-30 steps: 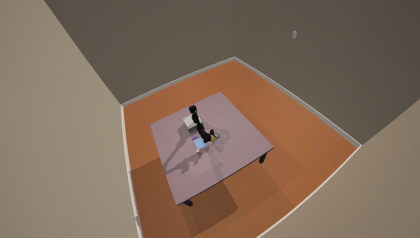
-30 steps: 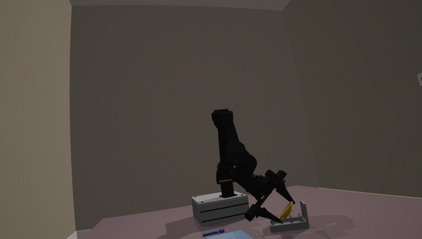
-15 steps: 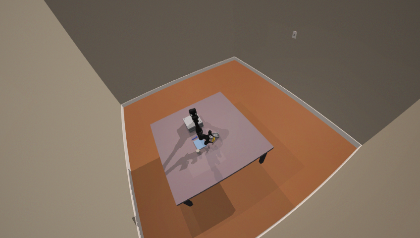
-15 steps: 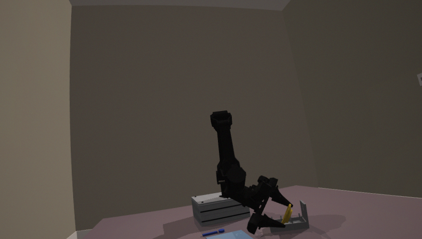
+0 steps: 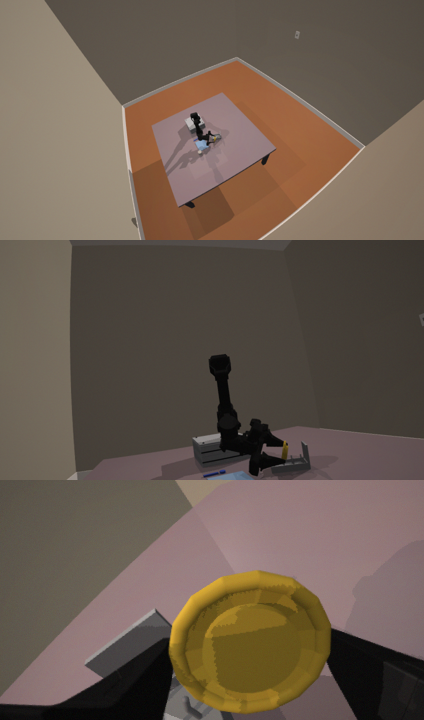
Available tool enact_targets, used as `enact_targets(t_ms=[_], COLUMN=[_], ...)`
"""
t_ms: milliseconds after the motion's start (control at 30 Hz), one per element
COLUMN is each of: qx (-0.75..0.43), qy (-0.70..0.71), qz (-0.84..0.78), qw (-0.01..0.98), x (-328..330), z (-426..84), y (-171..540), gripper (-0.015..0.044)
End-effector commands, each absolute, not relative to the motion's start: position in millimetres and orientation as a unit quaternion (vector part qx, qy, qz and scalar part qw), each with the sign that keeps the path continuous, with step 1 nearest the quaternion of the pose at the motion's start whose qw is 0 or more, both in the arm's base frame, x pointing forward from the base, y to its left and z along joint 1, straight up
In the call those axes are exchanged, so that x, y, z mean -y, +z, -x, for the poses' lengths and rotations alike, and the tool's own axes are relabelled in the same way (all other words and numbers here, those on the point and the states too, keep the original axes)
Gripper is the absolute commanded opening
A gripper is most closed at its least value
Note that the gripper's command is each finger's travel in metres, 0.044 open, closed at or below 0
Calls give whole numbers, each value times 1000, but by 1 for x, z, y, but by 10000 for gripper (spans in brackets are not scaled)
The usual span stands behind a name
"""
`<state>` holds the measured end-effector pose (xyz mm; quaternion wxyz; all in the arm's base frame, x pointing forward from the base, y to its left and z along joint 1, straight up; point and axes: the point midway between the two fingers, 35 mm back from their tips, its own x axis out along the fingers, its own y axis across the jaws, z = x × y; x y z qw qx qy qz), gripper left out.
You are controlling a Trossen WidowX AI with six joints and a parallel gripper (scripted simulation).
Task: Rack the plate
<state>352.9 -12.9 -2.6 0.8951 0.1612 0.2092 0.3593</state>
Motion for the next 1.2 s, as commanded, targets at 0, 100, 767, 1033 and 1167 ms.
enact_targets(t_ms=[0, 100, 767, 1033, 1167], qx=[-171, -142, 5, 6, 8], qy=[386, 404, 485, 480, 479], qz=[-135, -114, 9, 18, 30], qw=[896, 896, 874, 877, 877], x=[11, 9, -3, -3, -6], z=[-342, -333, -279, -281, -283], y=[-2, 0, 11, 8, -1], gripper=[0, 0, 0, 0, 0])
